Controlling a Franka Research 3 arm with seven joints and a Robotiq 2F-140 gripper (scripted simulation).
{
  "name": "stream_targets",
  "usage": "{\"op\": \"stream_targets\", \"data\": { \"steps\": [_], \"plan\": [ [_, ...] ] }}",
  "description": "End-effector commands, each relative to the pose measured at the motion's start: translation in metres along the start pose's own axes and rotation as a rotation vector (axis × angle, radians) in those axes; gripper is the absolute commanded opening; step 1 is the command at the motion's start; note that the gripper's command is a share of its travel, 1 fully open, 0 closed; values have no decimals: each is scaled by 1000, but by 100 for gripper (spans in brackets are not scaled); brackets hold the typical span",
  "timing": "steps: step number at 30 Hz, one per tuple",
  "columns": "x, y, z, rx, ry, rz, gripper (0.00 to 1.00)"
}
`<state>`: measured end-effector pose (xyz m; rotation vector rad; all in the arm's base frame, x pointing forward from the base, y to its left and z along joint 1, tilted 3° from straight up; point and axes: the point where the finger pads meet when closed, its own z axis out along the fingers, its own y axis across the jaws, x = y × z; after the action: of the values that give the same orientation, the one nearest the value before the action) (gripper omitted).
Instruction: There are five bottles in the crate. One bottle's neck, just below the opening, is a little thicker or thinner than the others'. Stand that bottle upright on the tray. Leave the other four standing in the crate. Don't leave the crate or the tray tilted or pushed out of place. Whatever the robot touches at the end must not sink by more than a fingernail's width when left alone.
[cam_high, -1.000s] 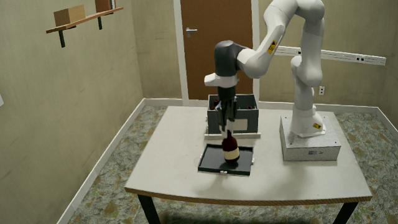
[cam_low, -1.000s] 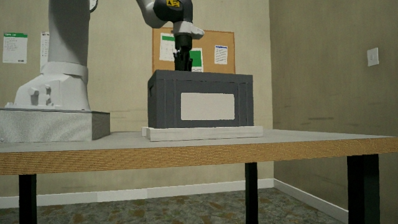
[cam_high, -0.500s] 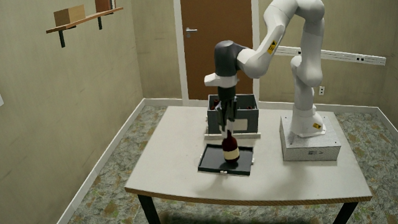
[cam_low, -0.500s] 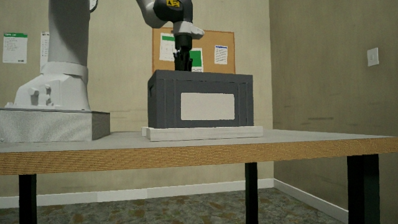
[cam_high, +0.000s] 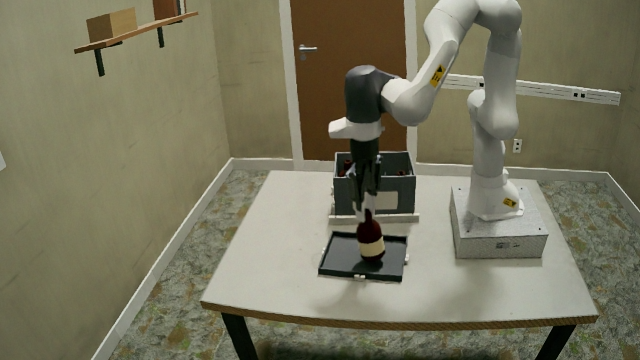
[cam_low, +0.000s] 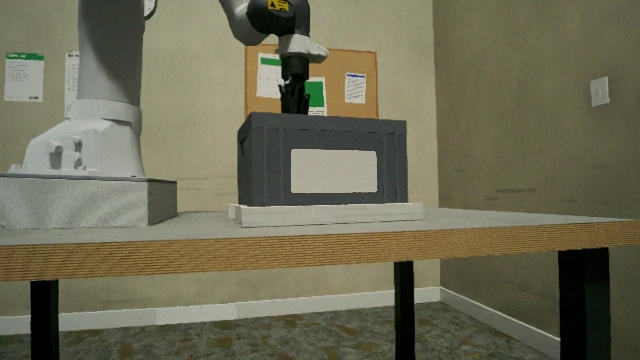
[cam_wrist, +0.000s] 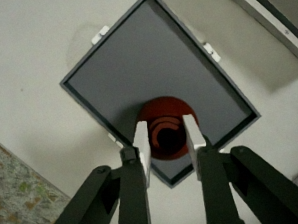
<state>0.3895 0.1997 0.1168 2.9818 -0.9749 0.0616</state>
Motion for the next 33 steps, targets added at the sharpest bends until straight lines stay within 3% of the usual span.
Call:
{"op": "stream_targets", "data": {
  "steps": [1,33],
  "plan": [
    [2,0,1,3,4,-3,10],
    [3,-1,13,3,4,-3,10]
  ]
}}
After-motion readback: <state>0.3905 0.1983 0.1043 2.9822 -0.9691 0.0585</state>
